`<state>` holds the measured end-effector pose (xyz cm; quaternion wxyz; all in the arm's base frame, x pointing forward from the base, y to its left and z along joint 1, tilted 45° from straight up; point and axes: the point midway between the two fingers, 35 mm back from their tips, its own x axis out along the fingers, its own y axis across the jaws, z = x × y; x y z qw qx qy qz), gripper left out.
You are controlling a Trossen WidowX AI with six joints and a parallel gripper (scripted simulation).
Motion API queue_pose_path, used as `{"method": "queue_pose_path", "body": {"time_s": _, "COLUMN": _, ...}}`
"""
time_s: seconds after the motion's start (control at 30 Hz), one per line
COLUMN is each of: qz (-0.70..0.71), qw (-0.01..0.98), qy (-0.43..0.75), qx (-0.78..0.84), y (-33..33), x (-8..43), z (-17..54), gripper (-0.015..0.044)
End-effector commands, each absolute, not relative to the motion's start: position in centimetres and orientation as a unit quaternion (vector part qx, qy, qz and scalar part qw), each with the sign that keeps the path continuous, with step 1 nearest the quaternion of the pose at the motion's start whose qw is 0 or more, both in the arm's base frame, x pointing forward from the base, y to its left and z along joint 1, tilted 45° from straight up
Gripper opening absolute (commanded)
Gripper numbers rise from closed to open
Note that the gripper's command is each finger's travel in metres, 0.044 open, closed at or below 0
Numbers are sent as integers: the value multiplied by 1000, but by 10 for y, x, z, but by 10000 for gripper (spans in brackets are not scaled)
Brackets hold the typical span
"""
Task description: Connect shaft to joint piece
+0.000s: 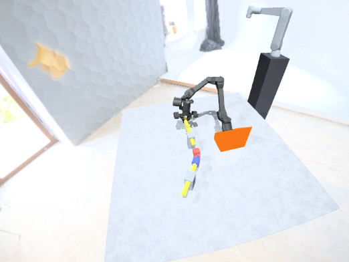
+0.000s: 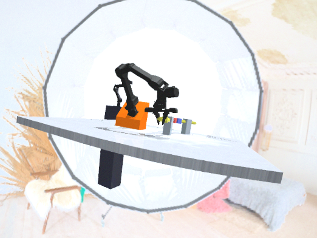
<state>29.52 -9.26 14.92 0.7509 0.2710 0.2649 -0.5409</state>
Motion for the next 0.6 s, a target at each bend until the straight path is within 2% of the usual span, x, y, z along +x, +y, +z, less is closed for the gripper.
{"method": "queue_pose_path", "body": {"time_s": 0.0, "qz": -542, "qw": 750, "qy": 265, "qx": 271, "y": -93, "x": 295, "z": 149, "gripper": 67}}
{"method": "queue_pose_path", "body": {"time_s": 0.57, "qz": -573, "qw": 727, "qy": 277, "qx": 257, "y": -95, "x": 295, "z": 151, "gripper": 54}}
